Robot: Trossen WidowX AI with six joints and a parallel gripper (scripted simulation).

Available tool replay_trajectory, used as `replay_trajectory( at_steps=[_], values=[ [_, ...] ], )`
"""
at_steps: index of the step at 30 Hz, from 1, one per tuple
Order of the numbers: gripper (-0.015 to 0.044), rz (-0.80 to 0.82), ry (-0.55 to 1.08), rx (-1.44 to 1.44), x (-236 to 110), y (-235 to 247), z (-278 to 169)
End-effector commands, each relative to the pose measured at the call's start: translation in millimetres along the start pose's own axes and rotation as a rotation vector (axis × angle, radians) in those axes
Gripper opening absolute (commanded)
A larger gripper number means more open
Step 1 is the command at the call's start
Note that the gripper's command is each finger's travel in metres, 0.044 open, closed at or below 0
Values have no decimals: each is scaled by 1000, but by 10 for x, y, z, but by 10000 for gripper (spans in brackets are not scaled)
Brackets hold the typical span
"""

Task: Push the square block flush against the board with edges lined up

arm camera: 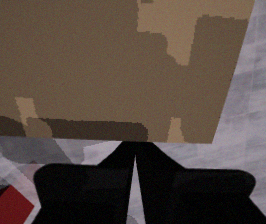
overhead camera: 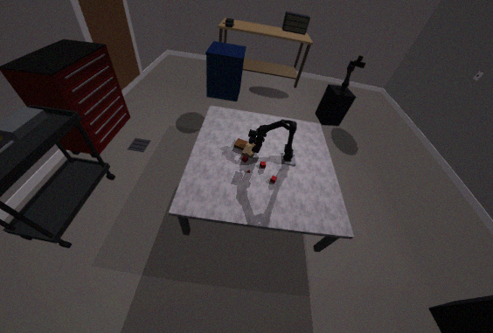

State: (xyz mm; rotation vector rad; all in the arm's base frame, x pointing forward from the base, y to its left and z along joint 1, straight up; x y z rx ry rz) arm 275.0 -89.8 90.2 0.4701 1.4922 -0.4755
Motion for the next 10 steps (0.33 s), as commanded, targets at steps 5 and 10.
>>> replay_trajectory(
  at_steps=[5, 10],
  values=[
    [0, 5, -1, -5, -2, 11, 32],
    [0, 5, -1, -5, -3, 0, -43]
  ],
)
Point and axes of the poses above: the point midway between the two fingers, 35 mm back from their tips, its own x axis out along the fingers, its own y axis across the jaws, z = x × y, the point moved 5 cm from there along -x, back along the fingers, and after that the axes turned 8 degrees about x, right-handed, at the moved point
